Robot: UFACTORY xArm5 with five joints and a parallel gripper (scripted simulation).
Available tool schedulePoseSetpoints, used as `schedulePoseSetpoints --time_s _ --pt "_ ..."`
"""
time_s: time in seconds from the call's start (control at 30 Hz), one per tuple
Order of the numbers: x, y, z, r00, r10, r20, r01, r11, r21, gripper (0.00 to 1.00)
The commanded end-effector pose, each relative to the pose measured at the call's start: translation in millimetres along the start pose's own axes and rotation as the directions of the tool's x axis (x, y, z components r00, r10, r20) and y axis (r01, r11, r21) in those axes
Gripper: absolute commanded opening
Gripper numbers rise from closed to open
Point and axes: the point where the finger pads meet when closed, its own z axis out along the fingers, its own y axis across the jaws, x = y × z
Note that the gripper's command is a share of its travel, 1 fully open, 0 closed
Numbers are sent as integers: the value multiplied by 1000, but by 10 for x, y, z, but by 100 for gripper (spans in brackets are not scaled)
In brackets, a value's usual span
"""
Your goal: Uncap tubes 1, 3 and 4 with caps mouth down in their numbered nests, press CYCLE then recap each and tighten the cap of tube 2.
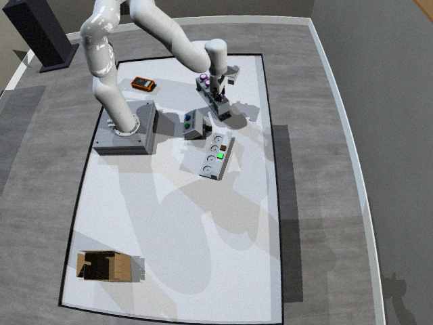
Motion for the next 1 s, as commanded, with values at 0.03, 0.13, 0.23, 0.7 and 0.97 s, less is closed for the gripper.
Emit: schedulePoseSetpoints --time_s 0.03,0.13,0.23,0.7,0.97 --pt "11 -7 -12 998 -66 0 66 998 5 46" --pt "11 -7 -12 998 -66 0 66 998 5 0" --pt "11 -7 -12 998 -66 0 66 998 5 0" --pt "11 -7 -11 991 134 1 -134 991 5 0" --pt "11 -7 -8 907 420 2 -420 907 5 0"
